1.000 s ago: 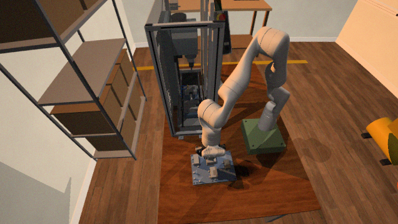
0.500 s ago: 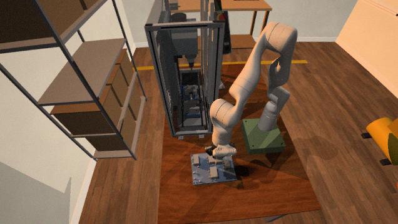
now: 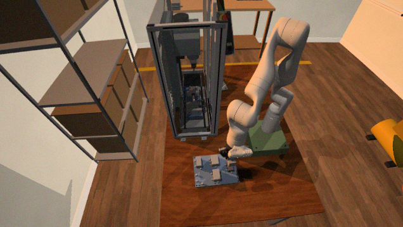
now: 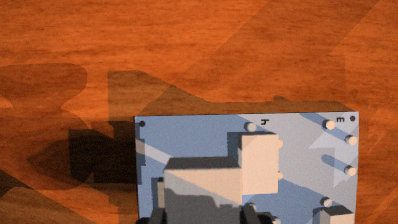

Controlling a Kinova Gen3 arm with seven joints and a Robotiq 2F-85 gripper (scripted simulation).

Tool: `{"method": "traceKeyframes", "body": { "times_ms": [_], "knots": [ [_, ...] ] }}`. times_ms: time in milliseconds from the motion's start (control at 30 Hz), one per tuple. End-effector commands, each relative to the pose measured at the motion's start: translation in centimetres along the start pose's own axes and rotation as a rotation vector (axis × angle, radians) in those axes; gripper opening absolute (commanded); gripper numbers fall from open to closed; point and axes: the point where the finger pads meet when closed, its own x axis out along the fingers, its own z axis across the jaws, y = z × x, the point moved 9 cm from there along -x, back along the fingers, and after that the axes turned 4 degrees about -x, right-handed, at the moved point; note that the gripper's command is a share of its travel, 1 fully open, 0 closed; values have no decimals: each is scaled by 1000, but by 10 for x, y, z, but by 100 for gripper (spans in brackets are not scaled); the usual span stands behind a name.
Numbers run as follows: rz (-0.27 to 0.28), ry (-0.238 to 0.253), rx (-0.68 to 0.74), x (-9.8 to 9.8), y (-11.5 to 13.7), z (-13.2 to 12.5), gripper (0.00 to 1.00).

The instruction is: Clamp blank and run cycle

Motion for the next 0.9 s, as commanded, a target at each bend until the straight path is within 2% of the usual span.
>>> {"method": "traceKeyframes", "body": {
  "times_ms": [0,133,533,700,867],
  "knots": [
    [1,-2,0,-1,1,-10,10],
    [1,-1,0,-1,5,-50,10],
    [1,-1,0,-1,5,-50,10],
    [1,-1,0,0,11,-99,10],
    [1,-1,0,0,11,-99,10]
  ]
}}
